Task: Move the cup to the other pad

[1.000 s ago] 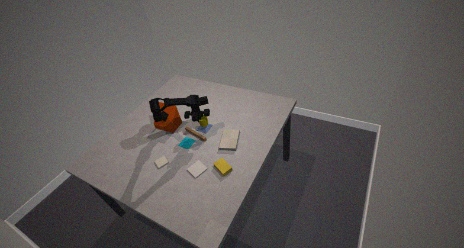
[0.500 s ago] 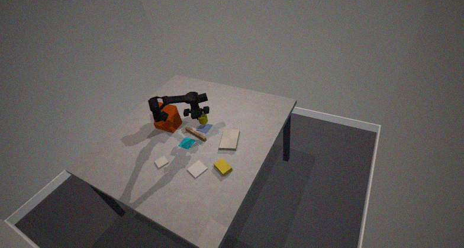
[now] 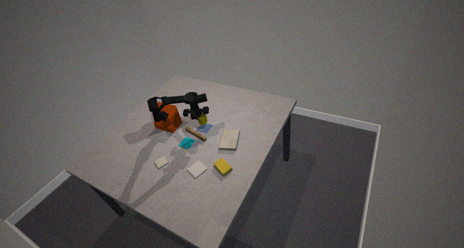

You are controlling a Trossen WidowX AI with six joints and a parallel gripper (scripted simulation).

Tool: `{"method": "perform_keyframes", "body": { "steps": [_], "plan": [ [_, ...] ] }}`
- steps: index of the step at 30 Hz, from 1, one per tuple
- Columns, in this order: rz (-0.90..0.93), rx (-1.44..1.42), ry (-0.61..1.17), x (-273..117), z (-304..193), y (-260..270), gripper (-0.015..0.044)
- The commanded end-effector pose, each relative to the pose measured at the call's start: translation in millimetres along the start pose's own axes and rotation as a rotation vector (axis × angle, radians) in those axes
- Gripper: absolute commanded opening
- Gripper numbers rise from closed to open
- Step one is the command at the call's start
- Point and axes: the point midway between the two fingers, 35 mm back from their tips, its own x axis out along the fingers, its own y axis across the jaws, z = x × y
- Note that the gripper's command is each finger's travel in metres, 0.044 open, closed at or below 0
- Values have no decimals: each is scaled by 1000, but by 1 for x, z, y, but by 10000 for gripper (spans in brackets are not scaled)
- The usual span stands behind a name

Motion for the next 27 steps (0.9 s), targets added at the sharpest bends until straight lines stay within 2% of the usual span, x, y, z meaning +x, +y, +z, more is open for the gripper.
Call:
{"method": "perform_keyframes", "body": {
  "steps": [1, 27],
  "plan": [
    [-5, -2, -2, 1, 5, -5, 0],
    [-9, -1, -2, -3, 47, -39, 0]
  ]
}}
